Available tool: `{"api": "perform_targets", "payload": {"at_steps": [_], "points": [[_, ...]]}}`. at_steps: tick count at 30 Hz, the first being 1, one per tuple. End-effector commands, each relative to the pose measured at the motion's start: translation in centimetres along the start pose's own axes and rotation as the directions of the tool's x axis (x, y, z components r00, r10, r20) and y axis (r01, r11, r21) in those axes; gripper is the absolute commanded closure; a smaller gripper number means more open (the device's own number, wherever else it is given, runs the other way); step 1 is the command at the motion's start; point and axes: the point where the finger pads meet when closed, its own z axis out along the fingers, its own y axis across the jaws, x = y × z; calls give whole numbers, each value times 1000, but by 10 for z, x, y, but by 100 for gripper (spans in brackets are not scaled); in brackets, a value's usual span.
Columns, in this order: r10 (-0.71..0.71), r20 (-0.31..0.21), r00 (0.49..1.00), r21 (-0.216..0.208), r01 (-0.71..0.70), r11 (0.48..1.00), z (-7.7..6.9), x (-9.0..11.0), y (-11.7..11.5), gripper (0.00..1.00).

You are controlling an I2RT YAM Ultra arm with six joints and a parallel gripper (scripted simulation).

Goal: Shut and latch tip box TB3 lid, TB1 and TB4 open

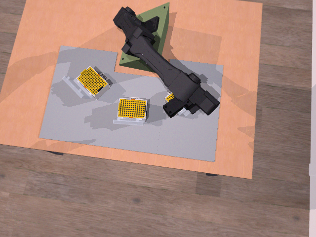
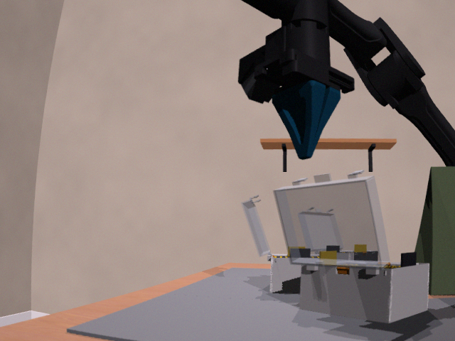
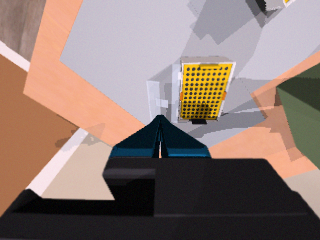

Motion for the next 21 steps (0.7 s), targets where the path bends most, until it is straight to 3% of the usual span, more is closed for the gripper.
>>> {"api": "perform_targets", "payload": {"at_steps": [1,10,21], "points": [[-44,22,999,66,42,997,-1,31,48,100],[-44,22,999,66,42,997,-1,31,48,100],[-44,22,999,66,42,997,14,31,47,100]]}}
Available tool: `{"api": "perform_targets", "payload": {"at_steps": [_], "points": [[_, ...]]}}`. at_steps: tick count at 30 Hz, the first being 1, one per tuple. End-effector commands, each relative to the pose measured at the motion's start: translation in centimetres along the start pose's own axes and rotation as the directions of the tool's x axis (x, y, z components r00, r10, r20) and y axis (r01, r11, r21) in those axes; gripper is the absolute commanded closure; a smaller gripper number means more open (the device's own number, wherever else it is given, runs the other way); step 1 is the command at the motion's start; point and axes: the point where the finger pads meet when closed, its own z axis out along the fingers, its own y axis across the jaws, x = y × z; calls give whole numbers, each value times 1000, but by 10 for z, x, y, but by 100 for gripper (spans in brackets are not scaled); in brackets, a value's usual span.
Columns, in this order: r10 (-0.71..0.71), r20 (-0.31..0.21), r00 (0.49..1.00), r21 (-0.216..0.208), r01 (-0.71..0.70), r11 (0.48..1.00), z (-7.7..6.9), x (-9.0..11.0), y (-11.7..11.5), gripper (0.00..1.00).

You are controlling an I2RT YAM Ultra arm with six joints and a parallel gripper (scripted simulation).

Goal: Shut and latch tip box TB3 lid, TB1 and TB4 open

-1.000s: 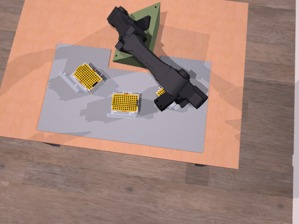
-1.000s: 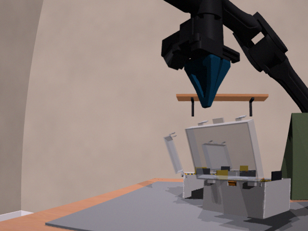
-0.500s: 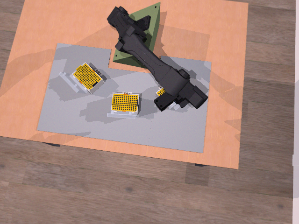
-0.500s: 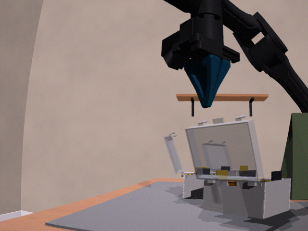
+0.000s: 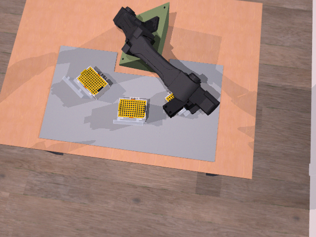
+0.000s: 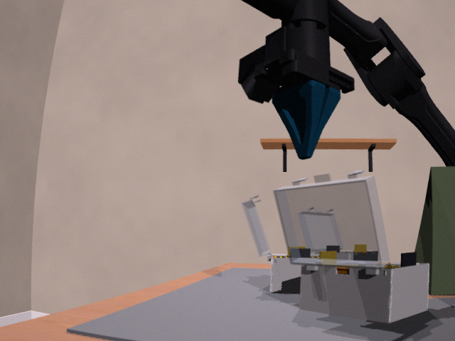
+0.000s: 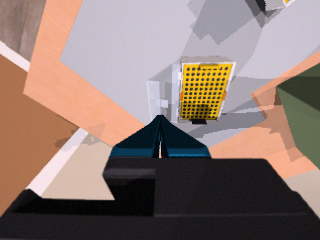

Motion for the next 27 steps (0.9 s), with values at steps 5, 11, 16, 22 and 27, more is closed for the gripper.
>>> {"api": "perform_targets", "payload": {"at_steps": [5,11,16,22,27], "points": [[-44,22,999,66,42,997,23,31,46,100],[-44,22,999,66,42,997,33,30,46,100],[-44,22,999,66,42,997,37,30,45,100],[-44,22,999,66,42,997,43,27,41,100],[-44,22,999,66,42,997,47,27,40,100]]}}
